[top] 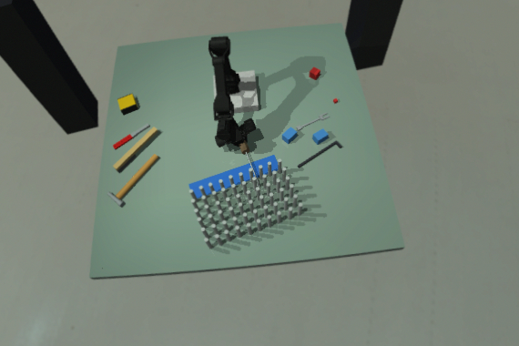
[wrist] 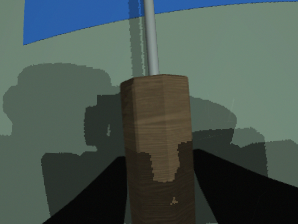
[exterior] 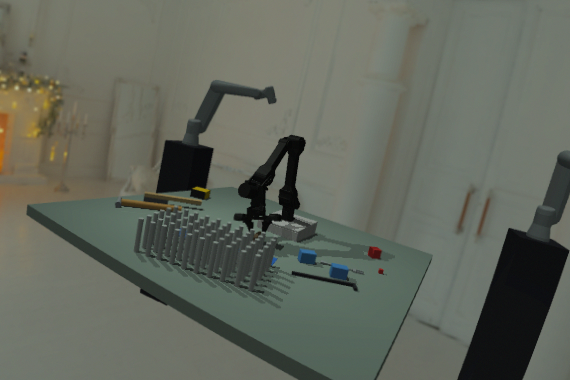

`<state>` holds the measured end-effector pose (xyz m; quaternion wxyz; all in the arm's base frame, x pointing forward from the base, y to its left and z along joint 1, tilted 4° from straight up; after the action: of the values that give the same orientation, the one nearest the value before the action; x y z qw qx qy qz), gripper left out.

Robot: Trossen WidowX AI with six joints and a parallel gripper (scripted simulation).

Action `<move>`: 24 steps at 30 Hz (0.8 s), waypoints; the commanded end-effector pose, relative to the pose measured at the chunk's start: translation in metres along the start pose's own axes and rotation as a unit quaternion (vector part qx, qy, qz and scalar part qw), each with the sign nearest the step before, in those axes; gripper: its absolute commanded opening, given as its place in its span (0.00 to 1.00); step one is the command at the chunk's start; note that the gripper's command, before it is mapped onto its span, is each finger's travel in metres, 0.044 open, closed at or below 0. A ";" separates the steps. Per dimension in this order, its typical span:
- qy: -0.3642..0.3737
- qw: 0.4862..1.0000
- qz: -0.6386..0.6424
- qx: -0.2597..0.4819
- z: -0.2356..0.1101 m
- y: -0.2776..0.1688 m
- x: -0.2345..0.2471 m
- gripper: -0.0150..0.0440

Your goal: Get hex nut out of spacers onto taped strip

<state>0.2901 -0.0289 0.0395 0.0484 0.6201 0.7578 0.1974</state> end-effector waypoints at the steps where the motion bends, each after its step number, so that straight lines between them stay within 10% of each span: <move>1: 0.003 1.000 -0.003 -0.001 -0.001 -0.003 0.001 0.25; 24: 0.003 1.000 -0.003 0.000 -0.005 -0.018 0.003 0.25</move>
<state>0.2739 -0.0310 0.0380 0.0484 0.6202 0.7579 0.1967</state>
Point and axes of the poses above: the point midway between the two fingers, 35 mm back from their tips, its own z axis out along the fingers, its own x axis across the jaws, y = z × x, the point moved 2 cm from there along -z, back along the fingers, and after that the axes turned 6 degrees about -z, right-handed, at the moved point
